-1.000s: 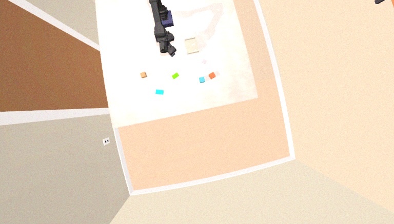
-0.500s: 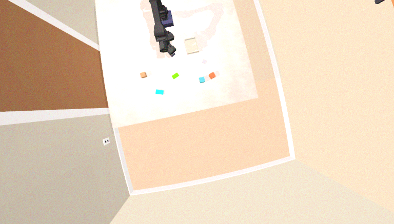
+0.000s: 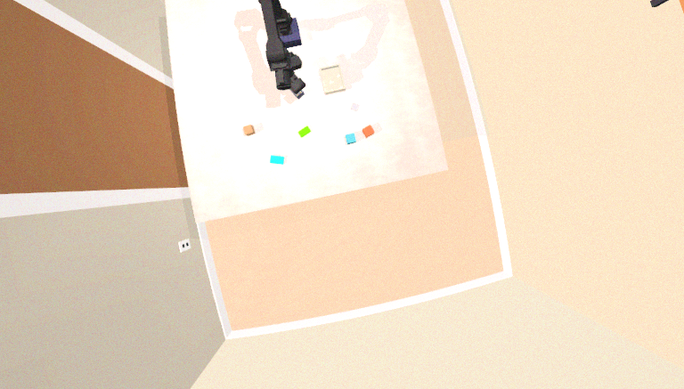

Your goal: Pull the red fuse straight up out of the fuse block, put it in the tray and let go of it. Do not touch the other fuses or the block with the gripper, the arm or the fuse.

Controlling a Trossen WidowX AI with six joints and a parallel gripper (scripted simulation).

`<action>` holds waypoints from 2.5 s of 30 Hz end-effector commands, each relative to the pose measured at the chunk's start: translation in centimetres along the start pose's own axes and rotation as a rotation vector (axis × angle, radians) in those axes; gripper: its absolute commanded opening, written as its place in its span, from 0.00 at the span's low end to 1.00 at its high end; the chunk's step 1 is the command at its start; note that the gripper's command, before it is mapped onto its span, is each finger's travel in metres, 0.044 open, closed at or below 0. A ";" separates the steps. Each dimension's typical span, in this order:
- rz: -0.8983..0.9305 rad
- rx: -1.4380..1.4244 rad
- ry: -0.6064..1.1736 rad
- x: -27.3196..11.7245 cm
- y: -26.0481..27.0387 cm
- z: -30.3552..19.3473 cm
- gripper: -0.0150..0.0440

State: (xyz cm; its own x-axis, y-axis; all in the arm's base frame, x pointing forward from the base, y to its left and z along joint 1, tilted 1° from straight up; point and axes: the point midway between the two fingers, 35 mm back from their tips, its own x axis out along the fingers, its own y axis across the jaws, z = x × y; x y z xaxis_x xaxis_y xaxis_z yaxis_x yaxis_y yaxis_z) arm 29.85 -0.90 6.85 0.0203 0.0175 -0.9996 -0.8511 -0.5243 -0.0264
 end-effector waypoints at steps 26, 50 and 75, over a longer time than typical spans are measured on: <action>-0.005 -0.003 -0.003 -1.5 -6.4 8.0 0.25; -0.009 -0.003 -0.012 -1.1 -9.8 17.3 0.25; -0.008 -0.003 -0.012 2.5 -9.8 17.3 0.25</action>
State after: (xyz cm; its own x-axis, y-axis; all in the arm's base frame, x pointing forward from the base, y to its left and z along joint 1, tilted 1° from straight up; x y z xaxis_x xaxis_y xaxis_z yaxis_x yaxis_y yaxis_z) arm 29.18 19.04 5.09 0.0236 0.0347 -0.9991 -0.8477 -0.5290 -0.0384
